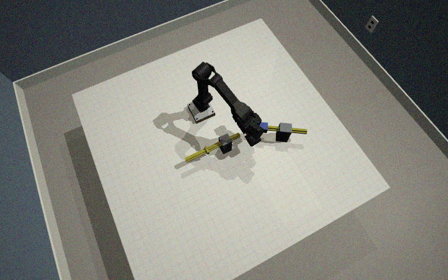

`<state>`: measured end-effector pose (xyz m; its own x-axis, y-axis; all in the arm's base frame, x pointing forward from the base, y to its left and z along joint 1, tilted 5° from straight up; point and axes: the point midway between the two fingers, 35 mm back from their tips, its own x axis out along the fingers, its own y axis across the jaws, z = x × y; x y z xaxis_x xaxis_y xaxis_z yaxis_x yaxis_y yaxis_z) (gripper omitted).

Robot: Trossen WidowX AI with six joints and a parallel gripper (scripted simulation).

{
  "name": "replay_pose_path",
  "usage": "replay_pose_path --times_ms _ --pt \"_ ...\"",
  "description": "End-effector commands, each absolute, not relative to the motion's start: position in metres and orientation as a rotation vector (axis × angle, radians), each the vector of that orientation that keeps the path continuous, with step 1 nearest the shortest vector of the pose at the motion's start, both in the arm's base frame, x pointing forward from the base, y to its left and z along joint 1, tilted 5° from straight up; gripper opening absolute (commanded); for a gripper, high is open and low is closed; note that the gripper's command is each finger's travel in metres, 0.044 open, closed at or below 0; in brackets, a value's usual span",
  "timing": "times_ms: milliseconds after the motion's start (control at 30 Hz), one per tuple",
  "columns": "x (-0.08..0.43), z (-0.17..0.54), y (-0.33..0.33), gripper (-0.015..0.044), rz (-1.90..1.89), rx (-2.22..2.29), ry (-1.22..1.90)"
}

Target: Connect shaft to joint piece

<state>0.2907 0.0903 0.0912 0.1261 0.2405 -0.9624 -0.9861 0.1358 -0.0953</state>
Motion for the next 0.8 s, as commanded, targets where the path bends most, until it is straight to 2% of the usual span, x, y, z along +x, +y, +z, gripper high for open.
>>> replay_pose_path --times_ms 0,300,467,567,767 --pt "0.2907 0.0912 0.0903 0.0000 1.147 -0.988 1.001" --pt "0.2907 0.0912 0.0903 0.0000 1.147 -0.988 1.001" --pt "0.2907 0.0912 0.0903 0.0131 1.147 -0.988 1.001" --pt "0.2907 0.0912 0.0903 0.0147 1.147 -0.988 1.001" --pt "0.2907 0.0912 0.0903 0.0304 1.147 -0.988 1.001"
